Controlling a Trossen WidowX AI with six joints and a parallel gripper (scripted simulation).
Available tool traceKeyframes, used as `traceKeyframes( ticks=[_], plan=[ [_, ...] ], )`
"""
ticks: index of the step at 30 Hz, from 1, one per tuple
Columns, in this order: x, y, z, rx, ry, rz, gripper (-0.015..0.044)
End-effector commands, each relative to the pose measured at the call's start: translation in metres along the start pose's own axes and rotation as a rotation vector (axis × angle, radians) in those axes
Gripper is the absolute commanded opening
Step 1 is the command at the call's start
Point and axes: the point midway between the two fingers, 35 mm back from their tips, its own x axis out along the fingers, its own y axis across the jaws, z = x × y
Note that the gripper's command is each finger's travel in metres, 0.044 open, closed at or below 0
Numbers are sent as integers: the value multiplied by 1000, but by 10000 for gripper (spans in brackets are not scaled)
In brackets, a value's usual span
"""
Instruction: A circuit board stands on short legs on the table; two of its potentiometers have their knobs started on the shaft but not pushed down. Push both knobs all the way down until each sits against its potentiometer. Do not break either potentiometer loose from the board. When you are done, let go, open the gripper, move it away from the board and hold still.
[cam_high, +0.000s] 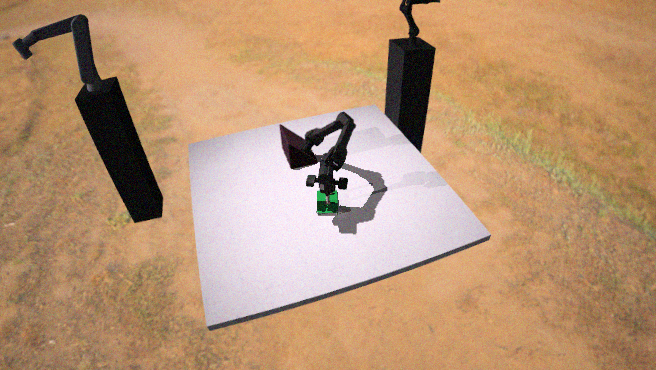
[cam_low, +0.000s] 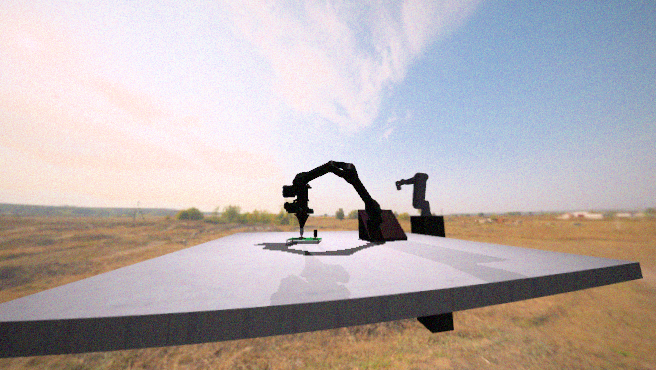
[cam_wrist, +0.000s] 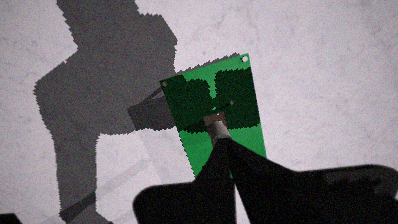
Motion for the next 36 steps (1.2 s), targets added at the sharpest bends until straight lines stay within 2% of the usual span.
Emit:
traceKeyframes(
  ticks=[1, 36],
  plan=[
    [3, 0, -1, 3, 4, 2, 0],
    [4, 1, -1, 3, 4, 2, 0]
  ],
)
